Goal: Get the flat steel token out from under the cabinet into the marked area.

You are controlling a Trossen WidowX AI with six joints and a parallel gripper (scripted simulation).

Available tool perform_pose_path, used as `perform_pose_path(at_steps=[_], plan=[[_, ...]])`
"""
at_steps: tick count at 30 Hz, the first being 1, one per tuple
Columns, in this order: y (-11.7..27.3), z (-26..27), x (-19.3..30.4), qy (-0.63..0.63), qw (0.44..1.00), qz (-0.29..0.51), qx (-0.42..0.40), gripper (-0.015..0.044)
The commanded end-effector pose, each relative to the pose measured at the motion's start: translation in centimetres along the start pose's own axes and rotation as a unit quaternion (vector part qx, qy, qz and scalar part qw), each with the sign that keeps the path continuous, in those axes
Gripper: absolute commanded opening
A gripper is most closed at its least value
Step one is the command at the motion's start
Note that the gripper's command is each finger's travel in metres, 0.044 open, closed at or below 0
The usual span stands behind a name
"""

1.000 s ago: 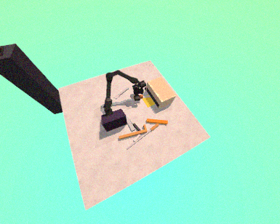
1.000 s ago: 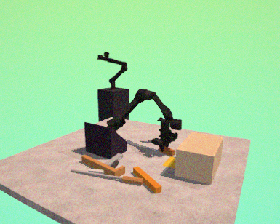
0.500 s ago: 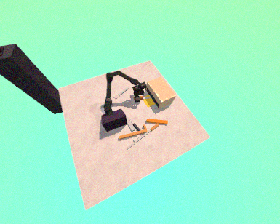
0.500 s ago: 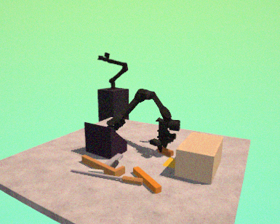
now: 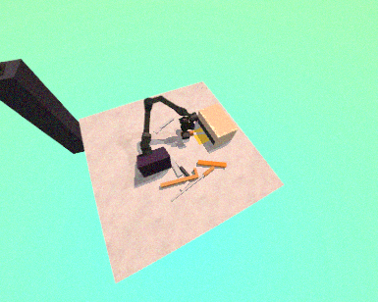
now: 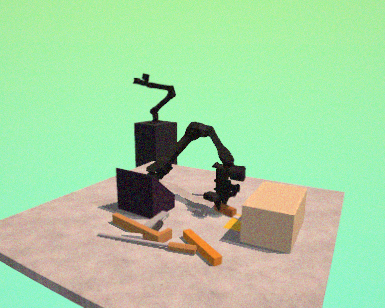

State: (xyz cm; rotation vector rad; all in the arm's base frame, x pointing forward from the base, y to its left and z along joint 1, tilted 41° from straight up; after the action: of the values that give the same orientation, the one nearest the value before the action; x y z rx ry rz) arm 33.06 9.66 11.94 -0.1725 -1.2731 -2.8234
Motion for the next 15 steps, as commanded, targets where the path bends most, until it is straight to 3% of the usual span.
perform_pose_path(at_steps=[1, 15], plan=[[-0.1, -0.3, 0.0, -0.001, 1.0, -0.001, 0.004, 0.0], [-0.1, -0.1, 1.4, -0.001, 1.0, 0.0, 0.004, 0.0]])
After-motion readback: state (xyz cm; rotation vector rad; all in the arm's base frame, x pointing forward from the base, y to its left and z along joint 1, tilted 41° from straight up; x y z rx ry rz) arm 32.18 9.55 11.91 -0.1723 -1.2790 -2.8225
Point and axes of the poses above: the point midway between the two fingers, 35 mm back from their tips, its own y axis back along the fingers, its own z axis across the jaws, x = y × z, the point moved 10 cm from there along y, back along the fingers, and after that the axes turned 3 degrees about y, right-handed, at the moved point
